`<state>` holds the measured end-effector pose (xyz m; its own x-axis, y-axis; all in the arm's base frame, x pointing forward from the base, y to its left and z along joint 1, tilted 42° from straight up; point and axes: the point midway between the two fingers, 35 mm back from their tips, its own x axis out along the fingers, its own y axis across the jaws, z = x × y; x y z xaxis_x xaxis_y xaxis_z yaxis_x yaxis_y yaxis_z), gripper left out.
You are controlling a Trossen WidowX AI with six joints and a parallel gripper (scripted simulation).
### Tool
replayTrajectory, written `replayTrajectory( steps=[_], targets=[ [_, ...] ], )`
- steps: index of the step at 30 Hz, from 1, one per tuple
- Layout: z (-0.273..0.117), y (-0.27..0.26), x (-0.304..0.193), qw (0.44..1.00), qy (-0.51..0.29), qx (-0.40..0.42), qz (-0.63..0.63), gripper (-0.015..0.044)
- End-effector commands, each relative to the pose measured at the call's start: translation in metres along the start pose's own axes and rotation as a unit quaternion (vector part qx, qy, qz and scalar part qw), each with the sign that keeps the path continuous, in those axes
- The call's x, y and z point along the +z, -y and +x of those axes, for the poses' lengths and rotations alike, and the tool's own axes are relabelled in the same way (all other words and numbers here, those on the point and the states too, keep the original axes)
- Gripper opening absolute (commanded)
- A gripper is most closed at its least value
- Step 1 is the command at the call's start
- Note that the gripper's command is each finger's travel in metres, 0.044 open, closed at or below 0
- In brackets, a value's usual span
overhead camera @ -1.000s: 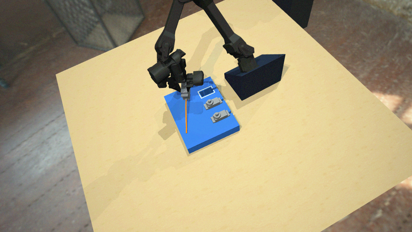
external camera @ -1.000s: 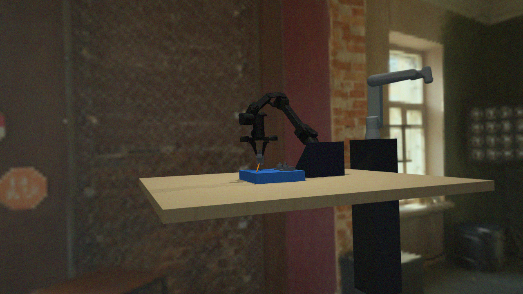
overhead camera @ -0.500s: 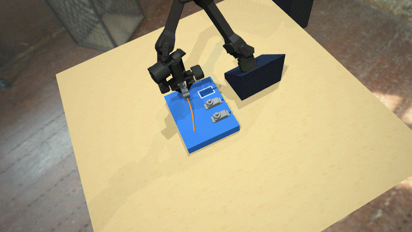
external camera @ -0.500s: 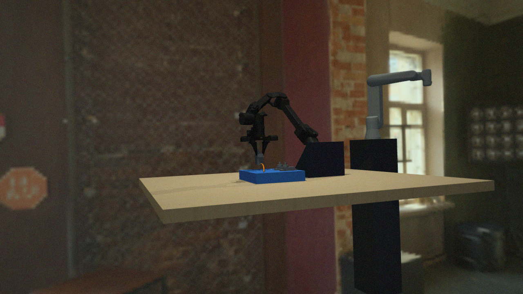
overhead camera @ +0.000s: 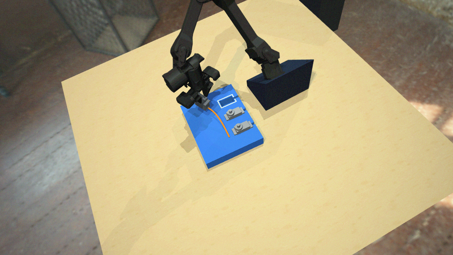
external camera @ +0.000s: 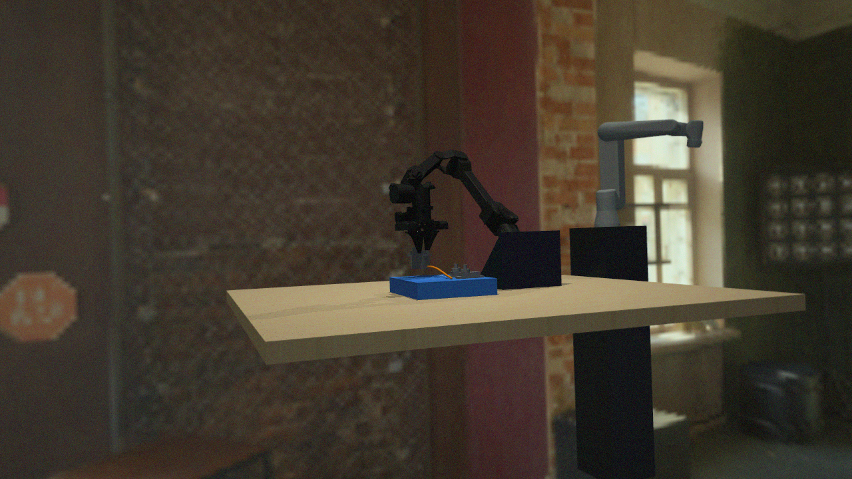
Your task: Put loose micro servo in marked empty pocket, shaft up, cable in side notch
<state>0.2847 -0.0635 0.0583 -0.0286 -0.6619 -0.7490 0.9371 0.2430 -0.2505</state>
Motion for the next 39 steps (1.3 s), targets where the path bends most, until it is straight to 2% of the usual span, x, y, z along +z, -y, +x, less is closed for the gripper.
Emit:
replayTrajectory(
  steps=[1, 14, 28, 39],
  targets=[
    [-0.0013, 0.0008, 0.0013, 0.998, 0.002, 0.001, -0.068, 0.0000],
    [-0.0013, 0.0008, 0.0013, 0.957, 0.002, 0.001, -0.290, 0.0000],
    [-0.0013, 0.0008, 0.0013, 0.861, 0.002, 0.000, -0.509, 0.0000],
    [-0.0013, 0.0095, -0.0033, 0.855, 0.002, 0.000, -0.519, 0.0000]
  ],
)
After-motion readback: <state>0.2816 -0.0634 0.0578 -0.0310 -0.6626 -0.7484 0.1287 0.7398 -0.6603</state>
